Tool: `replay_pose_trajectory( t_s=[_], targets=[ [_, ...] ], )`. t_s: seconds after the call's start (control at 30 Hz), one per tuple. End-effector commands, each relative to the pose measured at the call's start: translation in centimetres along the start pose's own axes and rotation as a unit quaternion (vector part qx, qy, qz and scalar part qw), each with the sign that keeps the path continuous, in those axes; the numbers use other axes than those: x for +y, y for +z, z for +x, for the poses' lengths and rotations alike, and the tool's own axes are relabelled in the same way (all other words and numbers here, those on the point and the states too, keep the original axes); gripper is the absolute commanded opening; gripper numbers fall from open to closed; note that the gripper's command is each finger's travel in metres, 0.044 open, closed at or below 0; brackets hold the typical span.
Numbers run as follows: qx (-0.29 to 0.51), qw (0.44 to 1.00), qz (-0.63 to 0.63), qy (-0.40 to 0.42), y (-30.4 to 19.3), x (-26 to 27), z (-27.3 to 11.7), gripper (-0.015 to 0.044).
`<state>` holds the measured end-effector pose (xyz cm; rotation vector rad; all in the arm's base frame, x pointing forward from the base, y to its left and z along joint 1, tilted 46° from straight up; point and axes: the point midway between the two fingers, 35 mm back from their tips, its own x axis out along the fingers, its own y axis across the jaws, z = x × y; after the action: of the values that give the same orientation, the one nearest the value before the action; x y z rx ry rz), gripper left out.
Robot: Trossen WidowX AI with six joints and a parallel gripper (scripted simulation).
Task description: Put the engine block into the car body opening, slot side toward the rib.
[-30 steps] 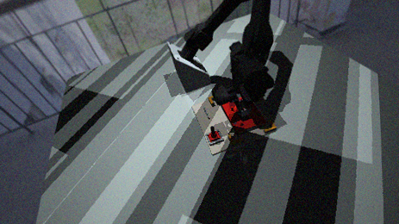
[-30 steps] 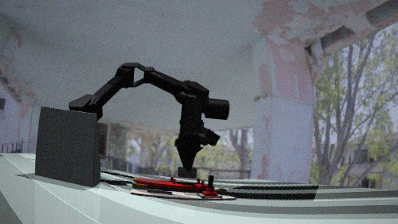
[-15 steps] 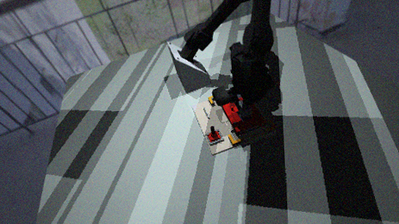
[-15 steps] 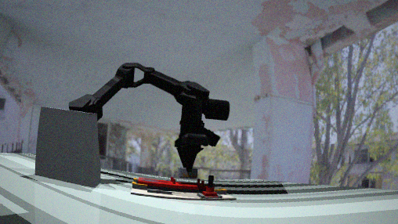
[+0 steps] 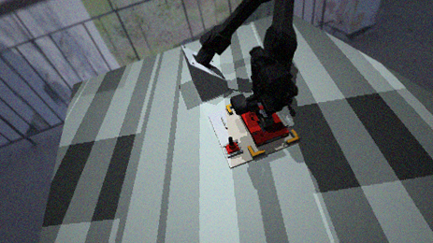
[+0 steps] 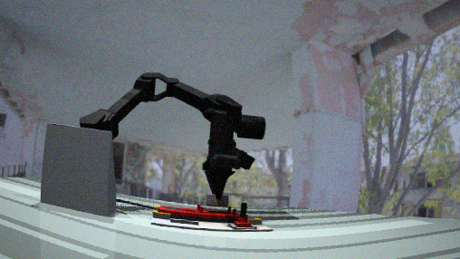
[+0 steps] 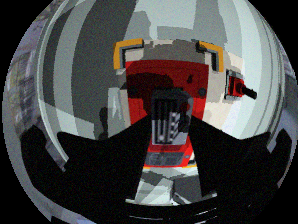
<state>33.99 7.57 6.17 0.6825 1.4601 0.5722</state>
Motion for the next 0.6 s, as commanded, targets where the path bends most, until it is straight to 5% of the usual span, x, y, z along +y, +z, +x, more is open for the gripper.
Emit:
replay_pose_trajectory(
  t_s=[0.0, 0.57],
  targets=[
    [0.0, 1.0, 0.003, 0.002, 0.0, 0.01, 0.04, 0.0158],
    [0.0, 1.0, -0.006, 0.002, 0.0, 0.02, 0.08, 0.0158]
  ],
)
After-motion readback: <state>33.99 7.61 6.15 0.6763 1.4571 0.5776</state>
